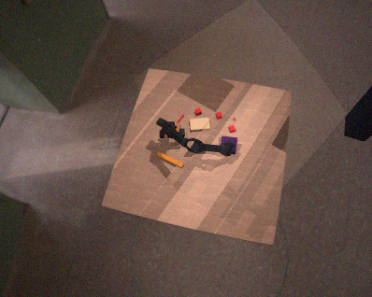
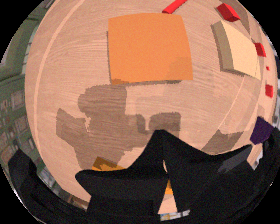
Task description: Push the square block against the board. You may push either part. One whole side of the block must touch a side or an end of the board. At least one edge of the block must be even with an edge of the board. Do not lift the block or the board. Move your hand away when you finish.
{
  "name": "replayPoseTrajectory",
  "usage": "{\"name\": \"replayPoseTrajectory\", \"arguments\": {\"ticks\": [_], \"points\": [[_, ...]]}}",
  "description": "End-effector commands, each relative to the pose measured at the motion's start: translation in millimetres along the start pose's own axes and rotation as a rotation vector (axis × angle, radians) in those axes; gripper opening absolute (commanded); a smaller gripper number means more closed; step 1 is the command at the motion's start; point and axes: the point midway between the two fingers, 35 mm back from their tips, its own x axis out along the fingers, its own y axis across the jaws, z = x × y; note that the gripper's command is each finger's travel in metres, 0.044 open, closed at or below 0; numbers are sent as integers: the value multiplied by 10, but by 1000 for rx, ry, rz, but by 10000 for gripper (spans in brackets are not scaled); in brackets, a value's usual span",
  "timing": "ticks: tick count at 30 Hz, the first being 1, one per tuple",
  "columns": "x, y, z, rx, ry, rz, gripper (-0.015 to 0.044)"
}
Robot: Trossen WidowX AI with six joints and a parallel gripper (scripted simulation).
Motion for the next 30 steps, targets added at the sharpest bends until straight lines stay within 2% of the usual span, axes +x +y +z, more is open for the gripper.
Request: {"name": "replayPoseTrajectory", "arguments": {"ticks": [1,6,9,11,30], "points": [[19,-3,161,1,1,-3,0],[49,-1,185,0,1,-4,0],[446,6,183,-18,4,-13,0],[568,0,177,-23,5,-15,0],[564,13,307,-23,4,-15,0]]}}
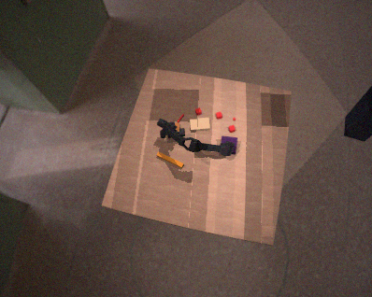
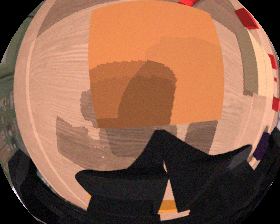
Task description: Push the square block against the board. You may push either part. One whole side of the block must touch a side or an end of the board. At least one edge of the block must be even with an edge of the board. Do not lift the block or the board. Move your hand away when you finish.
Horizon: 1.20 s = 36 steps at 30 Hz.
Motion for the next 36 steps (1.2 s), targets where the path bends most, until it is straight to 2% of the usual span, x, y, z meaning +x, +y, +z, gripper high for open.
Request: {"name": "replayPoseTrajectory", "arguments": {"ticks": [1,36], "points": [[21,-13,60,0,3,-5,0],[18,-21,427,0,1,-4,0]]}}
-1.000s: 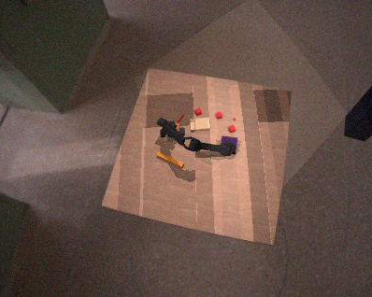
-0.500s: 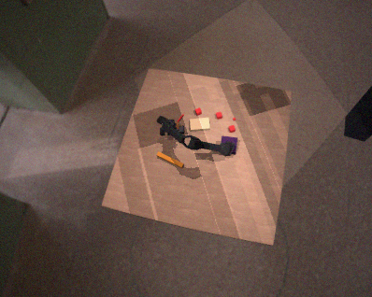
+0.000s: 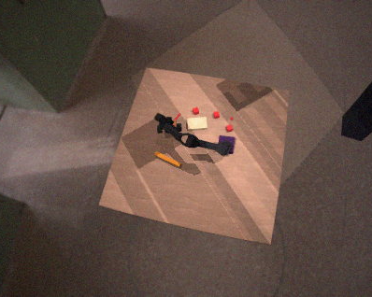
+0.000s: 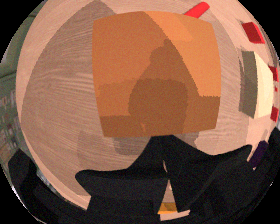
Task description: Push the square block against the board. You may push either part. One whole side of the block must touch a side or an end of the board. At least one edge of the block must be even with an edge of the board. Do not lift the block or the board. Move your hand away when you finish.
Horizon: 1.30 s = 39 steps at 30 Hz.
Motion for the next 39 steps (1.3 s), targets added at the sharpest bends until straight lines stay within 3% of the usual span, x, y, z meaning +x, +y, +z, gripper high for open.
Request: {"name": "replayPoseTrajectory", "arguments": {"ticks": [1,36,39], "points": [[51,-41,69,3,1,-12,0],[57,5,-451,4,5,-12,0],[-206,0,-392,4,3,-16,0]]}}
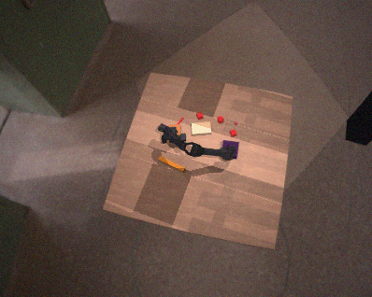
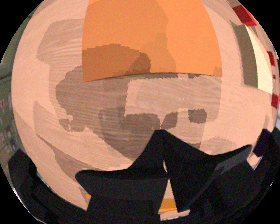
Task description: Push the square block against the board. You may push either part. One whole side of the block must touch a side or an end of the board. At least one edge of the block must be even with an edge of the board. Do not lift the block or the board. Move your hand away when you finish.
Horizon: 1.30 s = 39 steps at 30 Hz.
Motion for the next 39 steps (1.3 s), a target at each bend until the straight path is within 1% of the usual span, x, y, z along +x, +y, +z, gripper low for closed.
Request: {"name": "replayPoseTrajectory", "arguments": {"ticks": [1,3,8,11,26,39], "points": [[-406,-2,36,-2,-9,13,0],[-534,-13,31,-2,-9,14,0],[-534,-13,31,-2,-9,14,0],[-554,-97,162,-35,-20,25,0],[-714,-1065,862,-502,-70,-10,0],[-736,-1972,1167,-920,-67,-38,0]]}}
